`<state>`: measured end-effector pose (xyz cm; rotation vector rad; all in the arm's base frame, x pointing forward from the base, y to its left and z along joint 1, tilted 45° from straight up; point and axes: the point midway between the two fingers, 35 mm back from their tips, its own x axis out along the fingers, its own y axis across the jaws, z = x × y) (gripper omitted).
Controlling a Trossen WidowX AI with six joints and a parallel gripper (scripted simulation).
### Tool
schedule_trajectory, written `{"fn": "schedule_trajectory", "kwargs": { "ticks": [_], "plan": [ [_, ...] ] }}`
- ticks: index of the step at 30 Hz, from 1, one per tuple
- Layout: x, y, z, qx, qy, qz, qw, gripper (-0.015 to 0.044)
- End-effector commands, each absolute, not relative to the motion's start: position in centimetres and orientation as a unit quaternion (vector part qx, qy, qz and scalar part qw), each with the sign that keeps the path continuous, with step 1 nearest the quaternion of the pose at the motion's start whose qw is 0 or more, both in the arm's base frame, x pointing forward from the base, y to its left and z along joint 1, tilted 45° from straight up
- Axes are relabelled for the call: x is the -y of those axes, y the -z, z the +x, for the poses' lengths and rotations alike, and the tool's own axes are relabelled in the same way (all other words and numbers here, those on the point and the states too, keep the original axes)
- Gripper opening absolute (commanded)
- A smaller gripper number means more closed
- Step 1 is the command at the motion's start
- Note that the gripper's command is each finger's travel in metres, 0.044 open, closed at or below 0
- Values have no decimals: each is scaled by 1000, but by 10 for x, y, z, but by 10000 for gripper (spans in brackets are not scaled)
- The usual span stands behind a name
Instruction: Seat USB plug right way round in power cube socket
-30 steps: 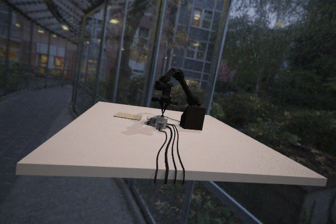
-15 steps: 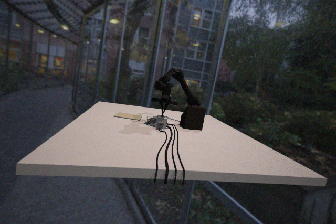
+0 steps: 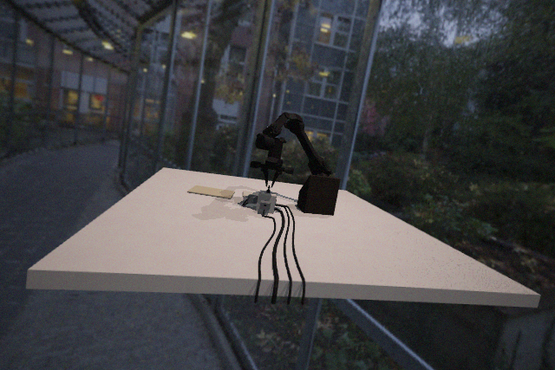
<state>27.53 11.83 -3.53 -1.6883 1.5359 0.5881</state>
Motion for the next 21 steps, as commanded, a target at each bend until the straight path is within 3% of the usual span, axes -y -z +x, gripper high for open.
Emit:
{"fn": "schedule_trajectory", "kwargs": {
  "ticks": [1, 21],
  "plan": [
    [-118, 35, 275, -602, -231, -662, 382, 95],
    [-126, 27, 274, -602, -231, -662, 383, 95]
  ]
}}
